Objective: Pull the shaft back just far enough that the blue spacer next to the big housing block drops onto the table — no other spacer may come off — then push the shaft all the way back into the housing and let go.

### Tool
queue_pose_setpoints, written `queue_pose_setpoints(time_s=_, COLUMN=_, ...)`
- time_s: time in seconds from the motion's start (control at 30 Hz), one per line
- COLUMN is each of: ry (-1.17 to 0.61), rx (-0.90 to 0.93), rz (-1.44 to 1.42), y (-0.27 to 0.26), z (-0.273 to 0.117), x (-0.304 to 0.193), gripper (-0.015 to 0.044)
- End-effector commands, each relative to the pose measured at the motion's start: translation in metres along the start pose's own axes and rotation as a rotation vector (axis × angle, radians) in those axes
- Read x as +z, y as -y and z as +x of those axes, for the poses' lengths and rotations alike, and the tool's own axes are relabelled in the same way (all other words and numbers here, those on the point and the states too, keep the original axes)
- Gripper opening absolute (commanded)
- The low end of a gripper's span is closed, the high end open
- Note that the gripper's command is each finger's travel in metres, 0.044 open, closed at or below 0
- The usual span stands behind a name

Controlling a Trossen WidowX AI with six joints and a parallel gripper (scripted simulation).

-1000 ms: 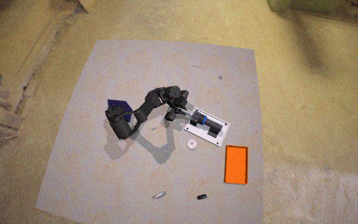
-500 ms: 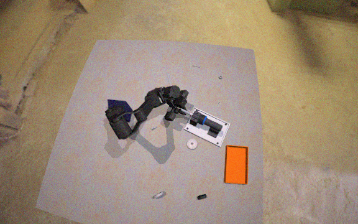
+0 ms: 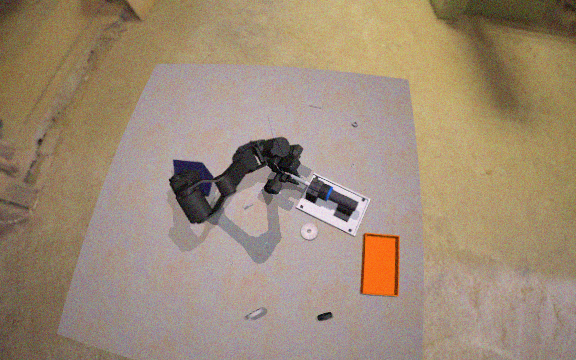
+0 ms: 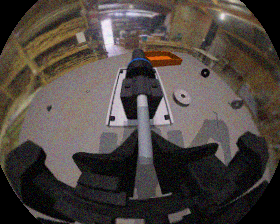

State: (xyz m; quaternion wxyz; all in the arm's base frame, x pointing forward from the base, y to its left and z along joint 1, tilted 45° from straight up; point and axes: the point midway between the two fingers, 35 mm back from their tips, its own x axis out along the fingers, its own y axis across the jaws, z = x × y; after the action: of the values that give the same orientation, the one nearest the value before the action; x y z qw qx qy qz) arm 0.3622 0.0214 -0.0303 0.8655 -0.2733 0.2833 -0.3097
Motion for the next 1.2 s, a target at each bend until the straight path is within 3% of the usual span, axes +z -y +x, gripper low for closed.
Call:
queue_pose_setpoints(time_s=0.0, ry=0.0, rx=-0.001, rz=0.0, y=0.0003, z=-0.0015, x=-0.0015, gripper=0.0)
queue_pose_setpoints(time_s=1.17, ry=0.0, rx=-0.001, rz=0.0, y=0.0002, z=-0.0043, x=-0.0043, gripper=0.0)
